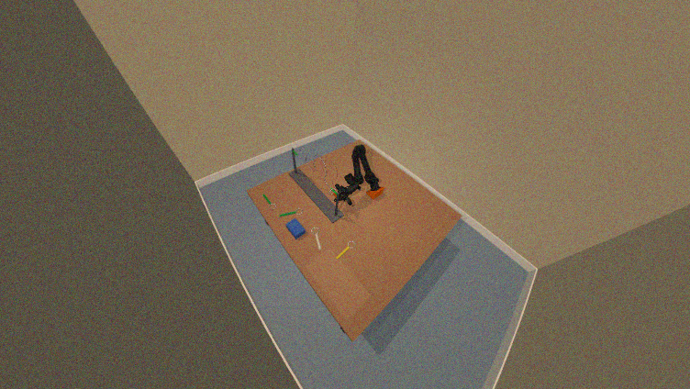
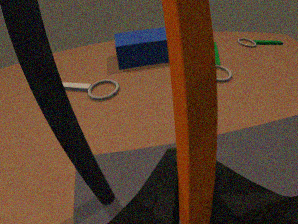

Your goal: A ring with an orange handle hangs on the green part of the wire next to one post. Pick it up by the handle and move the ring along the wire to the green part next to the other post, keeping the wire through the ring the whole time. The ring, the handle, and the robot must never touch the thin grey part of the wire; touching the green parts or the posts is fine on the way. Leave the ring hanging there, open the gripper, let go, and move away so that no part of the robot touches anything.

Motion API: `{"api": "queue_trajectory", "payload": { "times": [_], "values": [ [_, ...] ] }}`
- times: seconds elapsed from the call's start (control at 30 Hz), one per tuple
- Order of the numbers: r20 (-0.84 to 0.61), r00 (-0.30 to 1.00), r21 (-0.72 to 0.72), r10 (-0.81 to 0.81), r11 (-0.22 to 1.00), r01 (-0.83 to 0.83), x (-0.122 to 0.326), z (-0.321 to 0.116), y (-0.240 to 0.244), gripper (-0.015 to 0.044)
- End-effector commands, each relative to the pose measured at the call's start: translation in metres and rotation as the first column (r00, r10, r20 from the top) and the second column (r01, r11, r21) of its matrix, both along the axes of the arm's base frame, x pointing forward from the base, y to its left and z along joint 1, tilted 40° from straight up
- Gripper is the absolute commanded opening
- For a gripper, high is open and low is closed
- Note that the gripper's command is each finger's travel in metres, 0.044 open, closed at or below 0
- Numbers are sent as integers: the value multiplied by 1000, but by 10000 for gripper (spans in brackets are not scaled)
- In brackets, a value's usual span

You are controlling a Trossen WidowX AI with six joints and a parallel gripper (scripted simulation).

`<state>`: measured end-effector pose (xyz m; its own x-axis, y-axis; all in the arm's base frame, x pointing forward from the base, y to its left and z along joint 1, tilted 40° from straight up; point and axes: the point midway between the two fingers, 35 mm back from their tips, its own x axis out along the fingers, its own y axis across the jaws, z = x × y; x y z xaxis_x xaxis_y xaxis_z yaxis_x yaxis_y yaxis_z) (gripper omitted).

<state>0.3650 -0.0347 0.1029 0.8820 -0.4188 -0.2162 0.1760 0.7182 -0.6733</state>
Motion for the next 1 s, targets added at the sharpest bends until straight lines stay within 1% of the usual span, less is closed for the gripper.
{"api": "queue_trajectory", "payload": {
  "times": [0.0, 0.27, 0.67, 0.97],
  "values": [
    [-6, 1000, -5, 6, 1000, -6, 0, -2, 1, -150],
    [-6, 1000, -5, 6, 1000, -6, 0, -2, 1, -150],
    [-1, 1000, 0, 0, 1000, 0, -1, 0, 1, 160],
    [-5, 1000, -1, 3, 1000, -3, -21, 6, 12, 160]
  ]
}}
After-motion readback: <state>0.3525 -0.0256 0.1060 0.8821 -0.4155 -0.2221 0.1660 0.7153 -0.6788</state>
